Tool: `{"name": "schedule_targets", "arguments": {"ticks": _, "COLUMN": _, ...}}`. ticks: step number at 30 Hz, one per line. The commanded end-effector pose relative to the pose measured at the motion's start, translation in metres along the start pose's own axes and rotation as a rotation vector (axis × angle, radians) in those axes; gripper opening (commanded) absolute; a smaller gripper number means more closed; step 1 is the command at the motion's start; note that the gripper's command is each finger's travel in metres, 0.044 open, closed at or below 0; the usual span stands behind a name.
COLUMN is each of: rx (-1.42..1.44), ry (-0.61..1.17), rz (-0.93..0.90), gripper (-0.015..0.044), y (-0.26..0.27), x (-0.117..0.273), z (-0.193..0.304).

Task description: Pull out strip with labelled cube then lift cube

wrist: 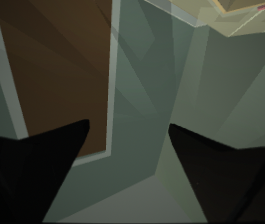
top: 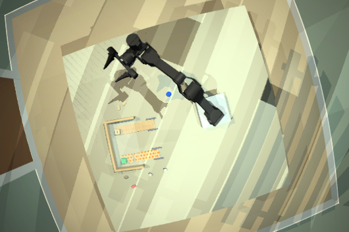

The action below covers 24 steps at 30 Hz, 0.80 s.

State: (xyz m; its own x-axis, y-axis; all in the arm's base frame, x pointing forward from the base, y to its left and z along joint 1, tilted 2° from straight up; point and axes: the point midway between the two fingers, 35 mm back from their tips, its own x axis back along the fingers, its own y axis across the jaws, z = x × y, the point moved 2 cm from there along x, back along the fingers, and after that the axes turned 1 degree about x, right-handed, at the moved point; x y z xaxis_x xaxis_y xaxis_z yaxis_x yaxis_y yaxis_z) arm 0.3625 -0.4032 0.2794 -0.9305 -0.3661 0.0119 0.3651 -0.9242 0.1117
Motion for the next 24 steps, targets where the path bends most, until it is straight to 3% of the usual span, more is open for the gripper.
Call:
{"name": "schedule_targets", "arguments": {"ticks": 1, "rx": 0.013, "ry": -0.001, "rz": -0.002, "gripper": 0.04, "y": -0.001, "x": -0.003, "z": 0.0}}
{"name": "schedule_targets", "arguments": {"ticks": 6, "rx": 0.37, "ry": -0.062, "rz": -0.042, "gripper": 0.04, "y": -0.044, "x": -0.068, "z": 0.009}}
{"name": "schedule_targets", "arguments": {"ticks": 12, "rx": 0.696, "ry": -0.146, "rz": -0.044, "gripper": 0.04, "y": -0.093, "x": -0.113, "z": 0.01}}
{"name": "schedule_targets", "arguments": {"ticks": 24, "rx": 1.262, "ry": -0.317, "rz": 0.048, "gripper": 0.04, "y": -0.188, "x": -0.154, "z": -0.004}}
